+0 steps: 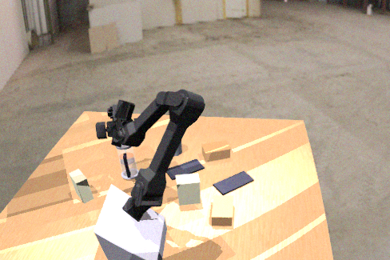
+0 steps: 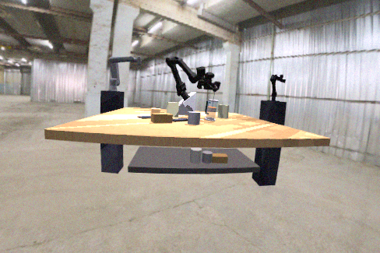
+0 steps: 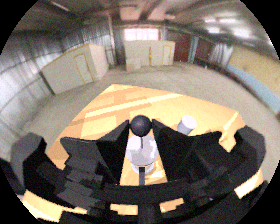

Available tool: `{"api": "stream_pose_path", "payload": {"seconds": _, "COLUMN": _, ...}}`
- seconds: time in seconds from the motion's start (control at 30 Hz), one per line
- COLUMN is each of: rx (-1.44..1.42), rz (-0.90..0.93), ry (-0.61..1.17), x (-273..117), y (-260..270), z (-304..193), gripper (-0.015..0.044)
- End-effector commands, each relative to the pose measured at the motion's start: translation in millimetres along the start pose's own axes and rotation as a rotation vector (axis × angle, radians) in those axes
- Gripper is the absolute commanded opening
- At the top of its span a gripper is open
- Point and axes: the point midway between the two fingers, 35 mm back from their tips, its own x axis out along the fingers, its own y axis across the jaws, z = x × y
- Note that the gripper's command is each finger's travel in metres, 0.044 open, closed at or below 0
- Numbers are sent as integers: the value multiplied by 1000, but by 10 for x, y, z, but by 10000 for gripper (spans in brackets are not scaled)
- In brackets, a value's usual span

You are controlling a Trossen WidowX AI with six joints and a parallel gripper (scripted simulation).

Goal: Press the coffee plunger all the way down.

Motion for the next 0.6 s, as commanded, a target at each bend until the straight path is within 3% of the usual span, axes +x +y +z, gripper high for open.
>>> {"api": "stream_pose_path", "payload": {"seconds": 0.0, "rx": -41, "rz": -2, "ry": 92, "x": 79, "y": -13, "z": -367, "gripper": 127}}
{"api": "stream_pose_path", "payload": {"seconds": 0.57, "rx": -41, "rz": -4, "ry": 90, "x": 230, "y": -14, "z": -335, "gripper": 127}}
